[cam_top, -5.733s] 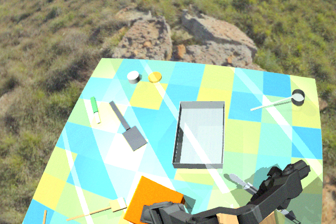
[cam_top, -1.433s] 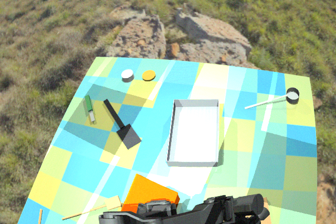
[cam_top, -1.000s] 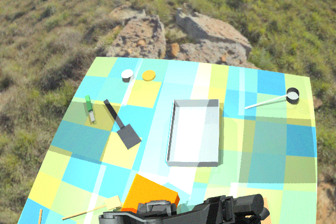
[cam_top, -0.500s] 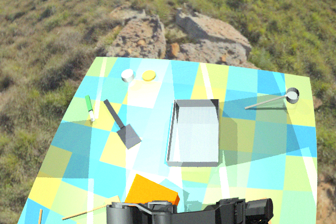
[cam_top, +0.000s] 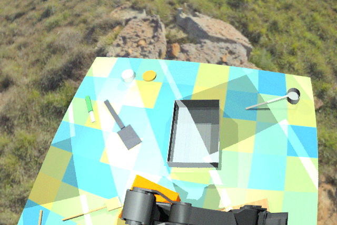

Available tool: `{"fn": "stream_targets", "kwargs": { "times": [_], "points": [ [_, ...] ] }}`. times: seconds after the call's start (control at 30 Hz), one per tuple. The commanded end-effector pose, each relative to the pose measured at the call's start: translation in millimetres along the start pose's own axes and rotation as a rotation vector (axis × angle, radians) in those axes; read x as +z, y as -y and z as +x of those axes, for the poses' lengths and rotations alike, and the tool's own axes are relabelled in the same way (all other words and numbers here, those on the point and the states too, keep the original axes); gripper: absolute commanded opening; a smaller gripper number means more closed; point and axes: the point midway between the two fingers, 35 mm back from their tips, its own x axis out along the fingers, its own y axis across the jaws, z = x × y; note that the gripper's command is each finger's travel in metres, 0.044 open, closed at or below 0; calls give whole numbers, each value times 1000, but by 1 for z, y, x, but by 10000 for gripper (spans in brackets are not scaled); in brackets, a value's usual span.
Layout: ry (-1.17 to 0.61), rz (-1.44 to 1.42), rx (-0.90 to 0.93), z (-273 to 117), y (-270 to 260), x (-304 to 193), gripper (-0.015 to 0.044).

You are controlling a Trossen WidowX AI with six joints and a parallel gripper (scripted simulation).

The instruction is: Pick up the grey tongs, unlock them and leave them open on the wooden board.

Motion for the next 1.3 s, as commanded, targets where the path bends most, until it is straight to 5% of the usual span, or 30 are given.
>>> {"fn": "stream_targets", "kwargs": {
  "times": [0.0,0.6,1.27],
  "points": [
    [-80,7,10,-2,1,4,-150],
    [-440,139,49,-21,10,9,-150],
    [-443,141,50,-8,8,5,-150]
  ]
}}
